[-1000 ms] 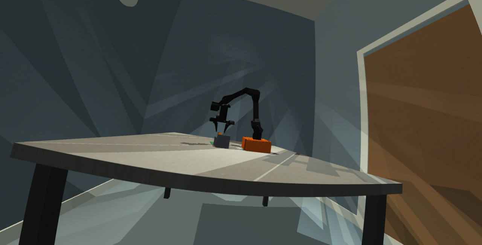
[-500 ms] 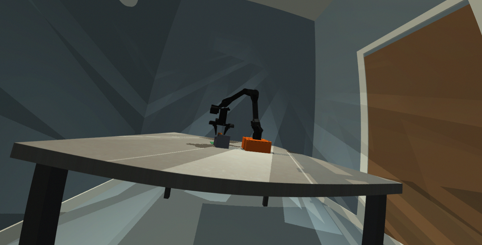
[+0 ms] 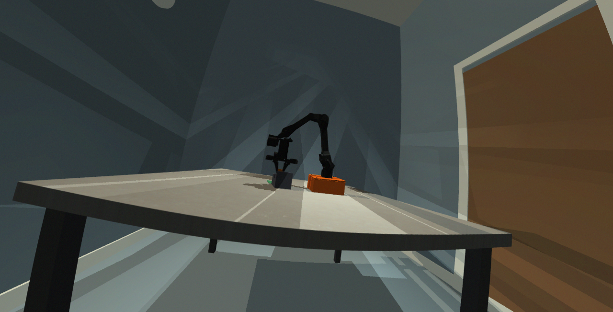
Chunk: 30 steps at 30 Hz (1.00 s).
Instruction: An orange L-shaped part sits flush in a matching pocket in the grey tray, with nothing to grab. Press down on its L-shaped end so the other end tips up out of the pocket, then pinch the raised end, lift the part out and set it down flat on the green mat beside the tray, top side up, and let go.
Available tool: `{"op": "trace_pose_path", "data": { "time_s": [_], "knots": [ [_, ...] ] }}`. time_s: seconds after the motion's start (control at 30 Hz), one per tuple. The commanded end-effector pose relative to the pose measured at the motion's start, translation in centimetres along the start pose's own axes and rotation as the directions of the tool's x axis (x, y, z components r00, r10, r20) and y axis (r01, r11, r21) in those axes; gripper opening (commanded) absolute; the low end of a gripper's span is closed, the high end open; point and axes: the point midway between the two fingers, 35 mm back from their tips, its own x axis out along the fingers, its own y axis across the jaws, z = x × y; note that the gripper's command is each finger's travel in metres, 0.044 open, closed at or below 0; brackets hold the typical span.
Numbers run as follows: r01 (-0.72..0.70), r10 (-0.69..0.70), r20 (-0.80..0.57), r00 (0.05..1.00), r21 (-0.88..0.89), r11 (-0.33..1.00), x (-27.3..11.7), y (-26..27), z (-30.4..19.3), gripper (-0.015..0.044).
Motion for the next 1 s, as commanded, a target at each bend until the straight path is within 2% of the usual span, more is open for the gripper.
{"op": "trace_pose_path", "data": {
  "time_s": [0.0, 0.13, 0.23, 0.97],
  "knots": [
    [-0.001, 0.001, 0.000, 1.000, 0.000, 1.000, -0.1, 0.0, 0.0, 0.0089],
    [-0.001, 0.001, 0.000, 1.000, 0.000, 1.000, -0.1, 0.0, 0.0, 0.0062],
    [-0.001, 0.001, 0.000, 1.000, 0.000, 1.000, -0.1, 0.0, 0.0, 0.0000],
    [-0.001, 0.001, -0.002, 1.000, 0.004, 1.000, -2.5, 0.0, 0.0, 0.0000]
  ]
}}
